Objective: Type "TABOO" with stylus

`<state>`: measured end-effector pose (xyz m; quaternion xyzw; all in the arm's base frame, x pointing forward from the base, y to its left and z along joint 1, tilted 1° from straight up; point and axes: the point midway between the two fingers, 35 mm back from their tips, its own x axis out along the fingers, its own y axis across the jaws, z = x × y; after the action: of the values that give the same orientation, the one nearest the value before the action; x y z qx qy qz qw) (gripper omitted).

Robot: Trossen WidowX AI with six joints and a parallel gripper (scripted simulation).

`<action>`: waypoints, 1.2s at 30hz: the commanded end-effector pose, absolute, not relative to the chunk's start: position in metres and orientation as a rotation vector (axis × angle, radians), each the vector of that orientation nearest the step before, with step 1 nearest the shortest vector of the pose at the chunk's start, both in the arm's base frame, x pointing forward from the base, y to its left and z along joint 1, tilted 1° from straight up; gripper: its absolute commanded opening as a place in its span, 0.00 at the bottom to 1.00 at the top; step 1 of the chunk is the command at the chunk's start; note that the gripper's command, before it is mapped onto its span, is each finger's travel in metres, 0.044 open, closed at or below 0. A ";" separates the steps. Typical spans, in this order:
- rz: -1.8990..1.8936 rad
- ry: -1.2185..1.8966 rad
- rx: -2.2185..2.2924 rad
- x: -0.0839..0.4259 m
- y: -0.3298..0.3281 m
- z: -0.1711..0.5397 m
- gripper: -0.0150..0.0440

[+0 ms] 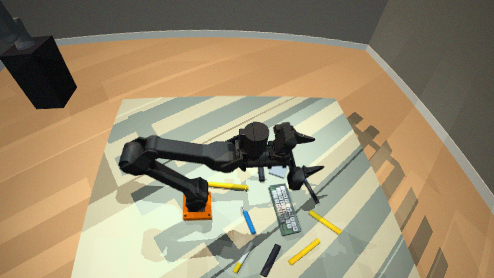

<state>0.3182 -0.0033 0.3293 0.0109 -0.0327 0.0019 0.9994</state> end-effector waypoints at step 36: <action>0.062 1.536 -0.088 0.333 0.019 0.058 0.25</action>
<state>0.3296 0.0352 0.0568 -0.0403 0.6945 0.0316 0.7177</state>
